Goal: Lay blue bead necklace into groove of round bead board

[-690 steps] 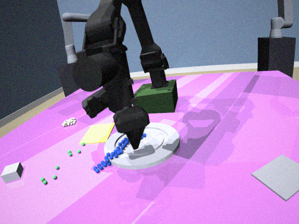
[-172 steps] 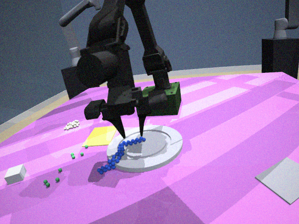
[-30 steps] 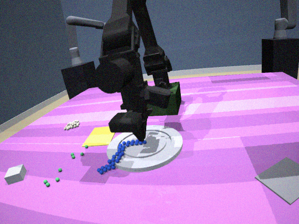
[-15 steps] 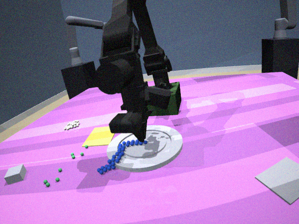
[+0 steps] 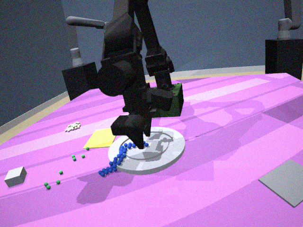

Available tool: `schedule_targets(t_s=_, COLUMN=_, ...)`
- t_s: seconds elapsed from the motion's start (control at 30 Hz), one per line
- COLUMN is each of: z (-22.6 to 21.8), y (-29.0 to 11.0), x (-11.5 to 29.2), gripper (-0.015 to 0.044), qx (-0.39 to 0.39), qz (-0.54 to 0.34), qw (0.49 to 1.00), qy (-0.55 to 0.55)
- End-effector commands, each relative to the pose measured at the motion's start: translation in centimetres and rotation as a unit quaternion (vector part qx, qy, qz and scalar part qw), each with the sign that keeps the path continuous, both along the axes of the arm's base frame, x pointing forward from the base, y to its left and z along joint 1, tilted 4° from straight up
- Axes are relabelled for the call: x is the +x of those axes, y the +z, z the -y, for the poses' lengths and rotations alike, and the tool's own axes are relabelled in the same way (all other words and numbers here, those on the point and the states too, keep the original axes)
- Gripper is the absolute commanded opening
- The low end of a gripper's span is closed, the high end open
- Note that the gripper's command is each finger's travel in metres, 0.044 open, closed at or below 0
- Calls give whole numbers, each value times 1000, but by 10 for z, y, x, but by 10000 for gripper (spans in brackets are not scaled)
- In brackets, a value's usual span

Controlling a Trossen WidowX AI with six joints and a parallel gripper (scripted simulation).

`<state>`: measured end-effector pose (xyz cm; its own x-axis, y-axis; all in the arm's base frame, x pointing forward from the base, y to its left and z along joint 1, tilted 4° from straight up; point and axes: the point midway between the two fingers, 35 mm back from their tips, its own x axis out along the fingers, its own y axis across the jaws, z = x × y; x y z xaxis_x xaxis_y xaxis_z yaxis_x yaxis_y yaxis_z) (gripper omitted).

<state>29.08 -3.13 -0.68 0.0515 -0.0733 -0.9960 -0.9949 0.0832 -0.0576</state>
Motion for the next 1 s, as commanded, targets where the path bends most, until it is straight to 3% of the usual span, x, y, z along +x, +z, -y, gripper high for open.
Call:
schedule_targets(t_s=0.0, z=0, y=5, x=0, gripper=394, qx=0, qz=-1, qw=1000, qy=0)
schedule_targets(t_s=0.07, z=-1, y=11, x=-1, gripper=440, qx=0, qz=-3, qw=1000, qy=0)
schedule_targets(t_s=0.8, z=-2, y=19, x=-4, gripper=440, qx=0, qz=-5, qw=1000, qy=-1)
schedule_targets(t_s=0.87, z=0, y=20, x=-1, gripper=387, qx=2, qz=-2, qw=999, qy=-35)
schedule_targets(t_s=0.97, z=8, y=25, x=12, gripper=309, qx=9, qz=9, qw=983, qy=-183)
